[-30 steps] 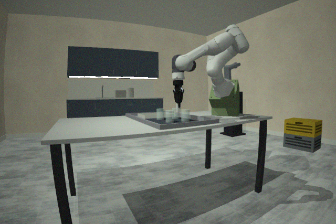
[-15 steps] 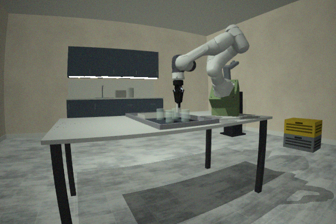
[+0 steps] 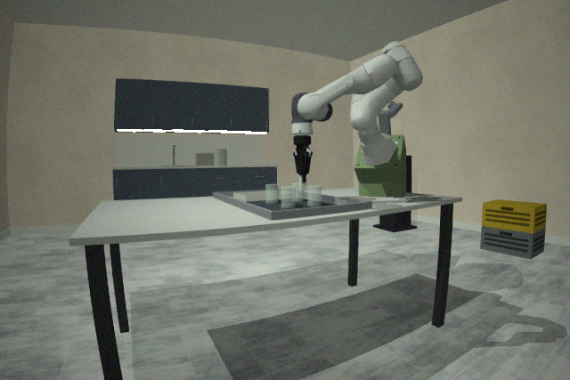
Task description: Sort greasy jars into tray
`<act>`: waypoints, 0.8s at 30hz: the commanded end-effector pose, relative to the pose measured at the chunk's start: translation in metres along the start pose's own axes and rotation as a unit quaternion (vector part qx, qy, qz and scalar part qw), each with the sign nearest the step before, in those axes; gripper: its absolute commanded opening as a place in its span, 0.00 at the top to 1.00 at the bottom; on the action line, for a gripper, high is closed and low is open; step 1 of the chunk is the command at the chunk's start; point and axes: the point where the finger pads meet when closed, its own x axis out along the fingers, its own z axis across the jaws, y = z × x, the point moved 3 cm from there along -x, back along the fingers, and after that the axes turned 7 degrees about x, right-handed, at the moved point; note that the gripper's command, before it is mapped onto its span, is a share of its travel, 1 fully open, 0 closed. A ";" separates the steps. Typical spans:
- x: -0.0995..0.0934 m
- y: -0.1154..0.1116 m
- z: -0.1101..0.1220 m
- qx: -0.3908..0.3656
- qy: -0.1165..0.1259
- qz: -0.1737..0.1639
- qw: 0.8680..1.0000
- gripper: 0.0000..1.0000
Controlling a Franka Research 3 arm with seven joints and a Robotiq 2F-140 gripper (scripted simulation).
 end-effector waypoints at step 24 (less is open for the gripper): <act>0.000 -0.002 -0.001 -0.001 0.001 -0.002 1.000 0.00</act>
